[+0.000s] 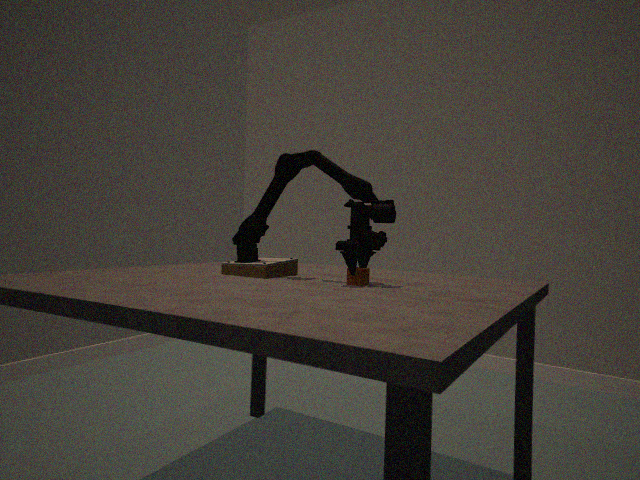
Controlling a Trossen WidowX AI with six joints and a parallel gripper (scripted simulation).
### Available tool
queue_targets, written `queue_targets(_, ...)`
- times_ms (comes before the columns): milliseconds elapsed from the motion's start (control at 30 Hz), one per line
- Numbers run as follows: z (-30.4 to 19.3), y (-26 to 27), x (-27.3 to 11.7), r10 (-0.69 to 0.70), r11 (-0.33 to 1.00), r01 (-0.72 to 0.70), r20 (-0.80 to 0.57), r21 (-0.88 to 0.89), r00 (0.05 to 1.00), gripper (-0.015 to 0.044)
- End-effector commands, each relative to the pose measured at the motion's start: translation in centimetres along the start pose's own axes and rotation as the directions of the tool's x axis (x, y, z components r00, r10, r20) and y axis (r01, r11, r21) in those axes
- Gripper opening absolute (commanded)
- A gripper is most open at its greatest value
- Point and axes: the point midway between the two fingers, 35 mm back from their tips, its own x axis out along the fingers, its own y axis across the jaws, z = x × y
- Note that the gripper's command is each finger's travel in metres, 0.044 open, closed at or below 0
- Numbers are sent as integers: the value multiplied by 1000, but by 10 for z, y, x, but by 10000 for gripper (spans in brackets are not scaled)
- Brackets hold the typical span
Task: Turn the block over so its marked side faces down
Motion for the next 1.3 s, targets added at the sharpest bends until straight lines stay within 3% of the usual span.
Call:
queue_targets(0, 0, 1, 1, 4, 1000, -4, -2, -4, 1000, 223)
queue_targets(600, 0, 1, 1, 4, 1000, -4, -2, -4, 1000, 103)
queue_targets(733, 0, 1, -18, 4, 1000, -4, -1, -4, 1000, 0)
queue_targets(1000, 0, 1, -29, 4, 1000, -4, 1, -4, 1000, 0)
queue_targets(1267, 3, 1, -25, 5, 1000, -4, 104, -7, 995, 0)
